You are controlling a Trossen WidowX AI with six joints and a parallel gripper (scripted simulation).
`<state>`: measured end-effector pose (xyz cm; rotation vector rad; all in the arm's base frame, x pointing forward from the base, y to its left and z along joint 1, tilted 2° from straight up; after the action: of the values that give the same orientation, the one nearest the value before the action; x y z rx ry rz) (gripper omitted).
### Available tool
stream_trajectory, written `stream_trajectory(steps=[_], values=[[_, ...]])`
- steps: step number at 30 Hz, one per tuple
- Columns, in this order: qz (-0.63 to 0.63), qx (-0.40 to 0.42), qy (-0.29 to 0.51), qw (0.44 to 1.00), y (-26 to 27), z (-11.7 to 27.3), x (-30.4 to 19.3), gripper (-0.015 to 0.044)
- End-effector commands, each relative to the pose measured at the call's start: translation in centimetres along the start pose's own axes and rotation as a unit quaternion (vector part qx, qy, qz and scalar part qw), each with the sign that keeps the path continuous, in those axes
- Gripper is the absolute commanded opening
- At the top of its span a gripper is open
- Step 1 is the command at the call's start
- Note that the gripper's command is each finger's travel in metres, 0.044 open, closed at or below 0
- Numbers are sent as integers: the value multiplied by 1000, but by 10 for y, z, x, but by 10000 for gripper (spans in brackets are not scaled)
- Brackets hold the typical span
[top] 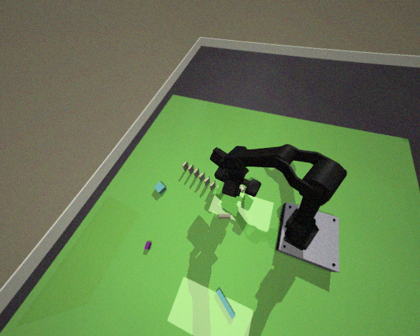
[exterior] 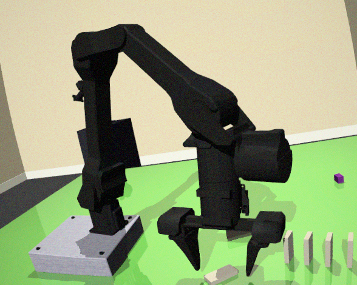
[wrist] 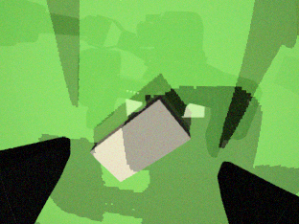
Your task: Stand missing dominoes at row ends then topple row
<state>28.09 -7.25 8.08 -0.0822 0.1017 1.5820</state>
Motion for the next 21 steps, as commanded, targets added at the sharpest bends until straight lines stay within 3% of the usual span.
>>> stream_trajectory(steps=[1, 10, 18, 21], values=[[-7, -1, -1, 1000, 0, 1, 0, 426], [-345, -18, -61, 936, 6, 68, 1, 440], [-352, -18, -62, 934, 5, 68, 1, 440], [-352, -18, -62, 934, 1, 46, 3, 440]])
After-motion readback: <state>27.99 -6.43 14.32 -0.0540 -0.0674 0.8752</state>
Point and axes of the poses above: the point midway between the two fingers, 35 mm back from their tips, its own z axis back along the fingers, its own y axis across the jaws, x = y × z, the point moved 6 cm from there along z, back along the fingers, and after that the axes turned 1 degree about z, right-handed, at the moved point
